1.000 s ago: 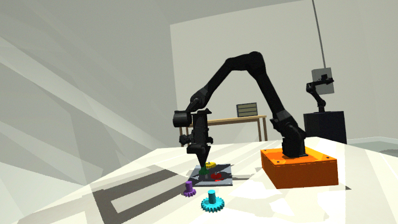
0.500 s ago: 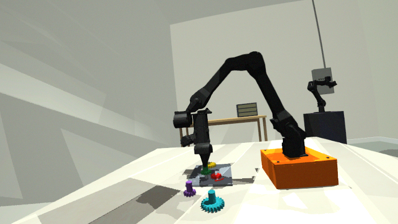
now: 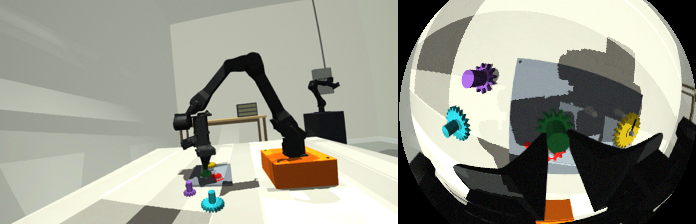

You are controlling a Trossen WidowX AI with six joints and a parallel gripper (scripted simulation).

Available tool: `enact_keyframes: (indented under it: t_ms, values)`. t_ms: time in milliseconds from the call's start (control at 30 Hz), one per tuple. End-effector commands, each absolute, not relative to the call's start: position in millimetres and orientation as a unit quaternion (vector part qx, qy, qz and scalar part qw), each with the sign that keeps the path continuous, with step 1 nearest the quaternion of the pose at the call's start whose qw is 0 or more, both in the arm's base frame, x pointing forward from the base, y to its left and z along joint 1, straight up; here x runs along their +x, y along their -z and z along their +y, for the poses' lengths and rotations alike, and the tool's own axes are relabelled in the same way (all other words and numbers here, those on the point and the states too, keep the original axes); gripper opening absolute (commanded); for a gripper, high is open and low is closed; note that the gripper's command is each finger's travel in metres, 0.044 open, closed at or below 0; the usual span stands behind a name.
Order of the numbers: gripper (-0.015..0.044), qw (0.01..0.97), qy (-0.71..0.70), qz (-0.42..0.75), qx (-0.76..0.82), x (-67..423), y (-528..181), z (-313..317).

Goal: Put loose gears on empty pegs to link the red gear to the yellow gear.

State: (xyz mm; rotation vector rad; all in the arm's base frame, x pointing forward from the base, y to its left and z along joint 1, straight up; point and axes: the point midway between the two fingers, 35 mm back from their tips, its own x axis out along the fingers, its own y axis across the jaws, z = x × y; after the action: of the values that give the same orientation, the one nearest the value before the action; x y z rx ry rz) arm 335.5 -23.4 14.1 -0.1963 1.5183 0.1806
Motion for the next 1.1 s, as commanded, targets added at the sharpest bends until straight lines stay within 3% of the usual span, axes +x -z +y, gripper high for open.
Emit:
enact_keyframes:
  t_ms: [0, 500, 1067]
  values:
    - [0.0000, 0.718, -0.061, 0.690, -0.066, 334.0, -12.2, -22.5]
    - [0.0000, 0.718, 0.069, 0.689, 0.069, 334.3, -11.8, -24.2]
    - [0.0000, 0.719, -0.055, 0.690, -0.060, 332.4, -9.6, -22.9]
